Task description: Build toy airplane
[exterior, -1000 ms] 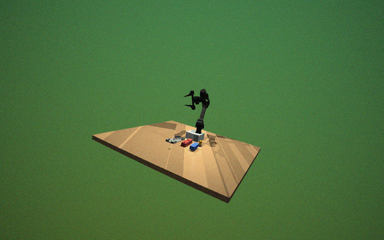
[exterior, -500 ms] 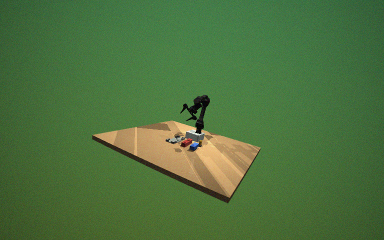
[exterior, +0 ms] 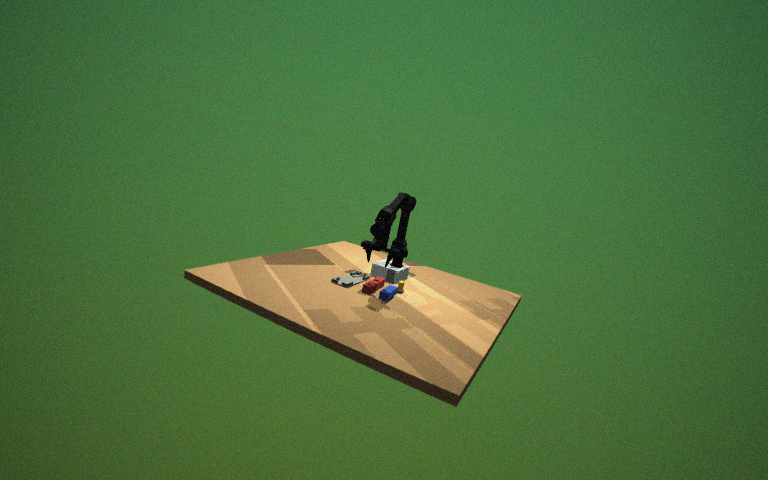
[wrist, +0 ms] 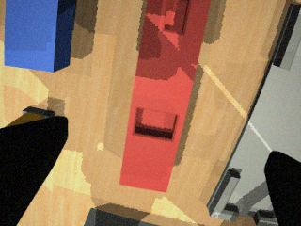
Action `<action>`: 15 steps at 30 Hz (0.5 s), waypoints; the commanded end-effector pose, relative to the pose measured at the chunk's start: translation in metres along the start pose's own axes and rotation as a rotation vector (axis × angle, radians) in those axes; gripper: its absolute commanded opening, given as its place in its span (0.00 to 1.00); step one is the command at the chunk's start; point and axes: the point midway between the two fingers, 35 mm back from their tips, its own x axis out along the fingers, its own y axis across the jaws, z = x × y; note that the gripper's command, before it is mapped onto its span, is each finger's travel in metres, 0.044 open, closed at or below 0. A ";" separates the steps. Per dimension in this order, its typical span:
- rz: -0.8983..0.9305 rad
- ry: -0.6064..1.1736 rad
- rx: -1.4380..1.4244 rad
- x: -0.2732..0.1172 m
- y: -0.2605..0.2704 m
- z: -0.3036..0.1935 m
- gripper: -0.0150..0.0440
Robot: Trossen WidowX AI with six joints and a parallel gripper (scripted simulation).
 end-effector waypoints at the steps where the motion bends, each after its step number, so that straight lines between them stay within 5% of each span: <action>1: 0.027 0.024 0.028 0.004 0.003 -0.003 1.00; 8: 0.027 0.024 0.028 0.054 0.004 -0.004 1.00; 15: 0.027 0.024 0.028 0.065 0.005 -0.005 1.00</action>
